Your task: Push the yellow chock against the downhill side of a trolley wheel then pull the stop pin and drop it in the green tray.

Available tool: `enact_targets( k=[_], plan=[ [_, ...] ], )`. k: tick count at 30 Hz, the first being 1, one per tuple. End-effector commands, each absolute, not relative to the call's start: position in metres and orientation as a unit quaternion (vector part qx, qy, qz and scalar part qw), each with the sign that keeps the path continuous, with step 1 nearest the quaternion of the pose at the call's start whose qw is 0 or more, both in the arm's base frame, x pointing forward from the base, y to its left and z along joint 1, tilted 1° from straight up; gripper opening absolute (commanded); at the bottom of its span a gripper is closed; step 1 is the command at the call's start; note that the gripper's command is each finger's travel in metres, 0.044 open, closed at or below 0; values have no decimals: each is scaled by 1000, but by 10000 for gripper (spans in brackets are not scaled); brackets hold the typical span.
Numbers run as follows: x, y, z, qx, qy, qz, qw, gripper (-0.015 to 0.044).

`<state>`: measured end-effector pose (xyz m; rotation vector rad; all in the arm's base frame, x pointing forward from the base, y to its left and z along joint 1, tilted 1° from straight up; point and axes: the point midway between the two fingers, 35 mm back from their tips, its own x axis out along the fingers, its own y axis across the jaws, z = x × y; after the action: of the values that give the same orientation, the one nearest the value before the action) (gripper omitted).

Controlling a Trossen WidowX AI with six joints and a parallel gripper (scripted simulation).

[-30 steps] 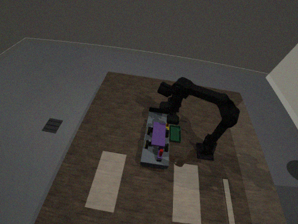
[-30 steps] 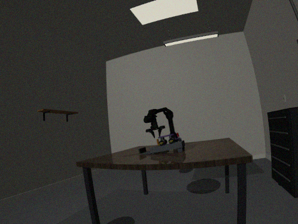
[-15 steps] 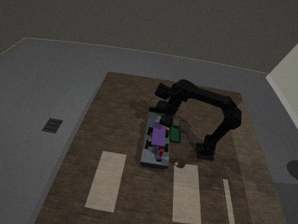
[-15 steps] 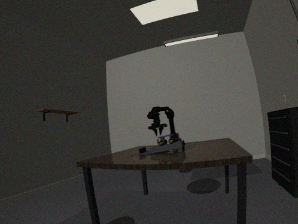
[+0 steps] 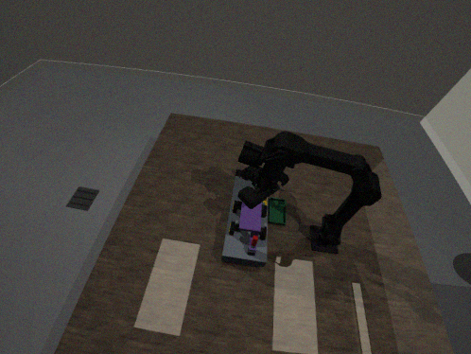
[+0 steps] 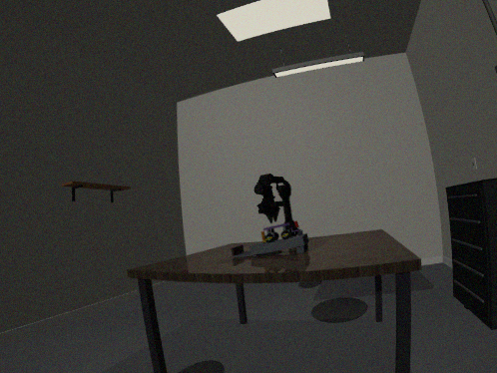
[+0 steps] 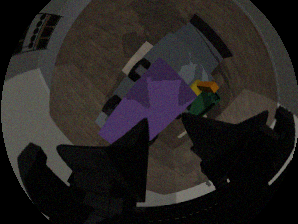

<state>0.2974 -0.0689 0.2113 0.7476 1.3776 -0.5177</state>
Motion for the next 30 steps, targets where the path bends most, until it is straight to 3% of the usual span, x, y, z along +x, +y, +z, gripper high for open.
enact_targets(
  k=[1,20,30],
  plan=[
    [303,-51,215,389,602,-261,646,190],
    [310,37,230,604,529,-426,416,190],
    [310,41,230,610,526,-432,406,190]
  ],
)
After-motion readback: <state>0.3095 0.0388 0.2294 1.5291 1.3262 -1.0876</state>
